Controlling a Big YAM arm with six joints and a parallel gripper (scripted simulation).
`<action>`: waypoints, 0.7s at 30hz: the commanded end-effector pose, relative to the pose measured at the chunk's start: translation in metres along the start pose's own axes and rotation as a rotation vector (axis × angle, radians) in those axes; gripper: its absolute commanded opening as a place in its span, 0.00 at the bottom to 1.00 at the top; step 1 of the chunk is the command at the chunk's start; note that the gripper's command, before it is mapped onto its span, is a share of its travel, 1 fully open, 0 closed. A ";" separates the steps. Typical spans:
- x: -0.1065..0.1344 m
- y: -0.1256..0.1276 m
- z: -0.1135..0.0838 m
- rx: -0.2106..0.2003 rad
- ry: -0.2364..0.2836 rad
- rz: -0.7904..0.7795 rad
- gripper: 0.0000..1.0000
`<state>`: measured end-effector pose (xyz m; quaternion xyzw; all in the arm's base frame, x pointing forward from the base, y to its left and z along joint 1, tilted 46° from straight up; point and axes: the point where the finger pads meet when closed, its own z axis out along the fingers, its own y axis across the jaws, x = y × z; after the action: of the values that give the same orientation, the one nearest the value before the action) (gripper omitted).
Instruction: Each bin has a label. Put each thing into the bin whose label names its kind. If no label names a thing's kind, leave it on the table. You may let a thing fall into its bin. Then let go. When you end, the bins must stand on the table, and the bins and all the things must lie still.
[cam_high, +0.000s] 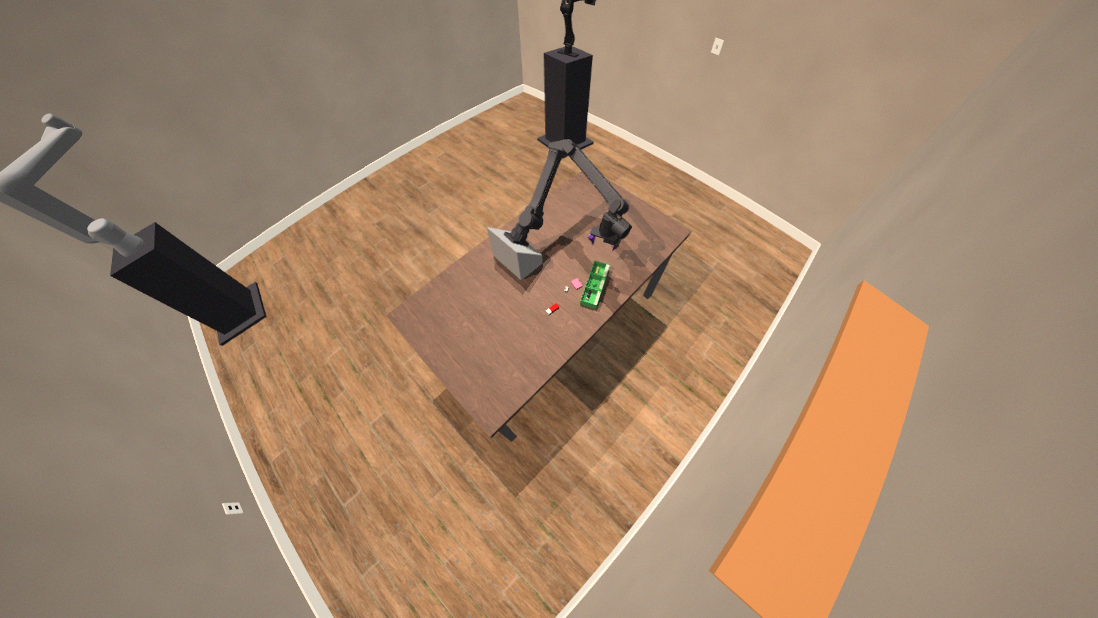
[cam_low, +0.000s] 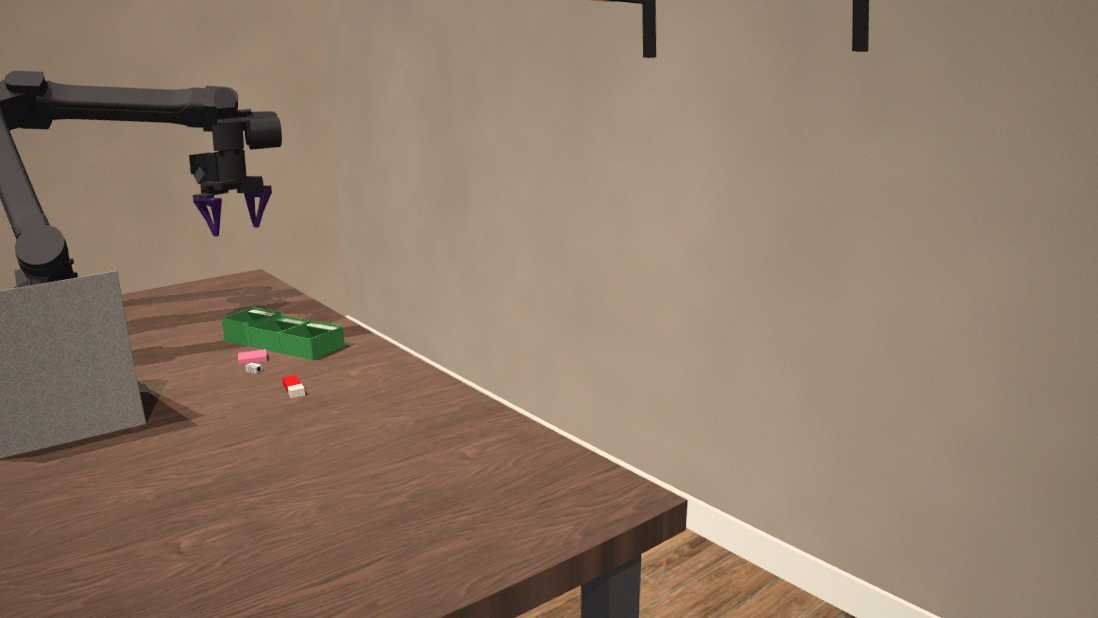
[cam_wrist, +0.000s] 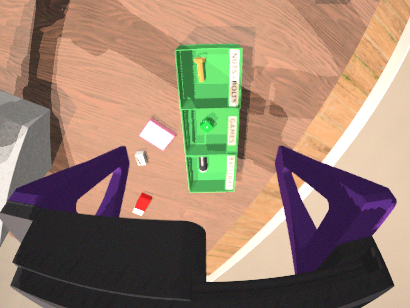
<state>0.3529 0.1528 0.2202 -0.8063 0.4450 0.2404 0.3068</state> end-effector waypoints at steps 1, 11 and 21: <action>-0.006 -0.011 -0.007 0.022 0.009 -0.046 1.00; -0.006 -0.009 -0.005 0.019 0.008 -0.044 1.00; -0.005 -0.006 -0.002 0.015 0.005 -0.042 1.00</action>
<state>0.3533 0.1534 0.2203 -0.8073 0.4433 0.2392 0.3076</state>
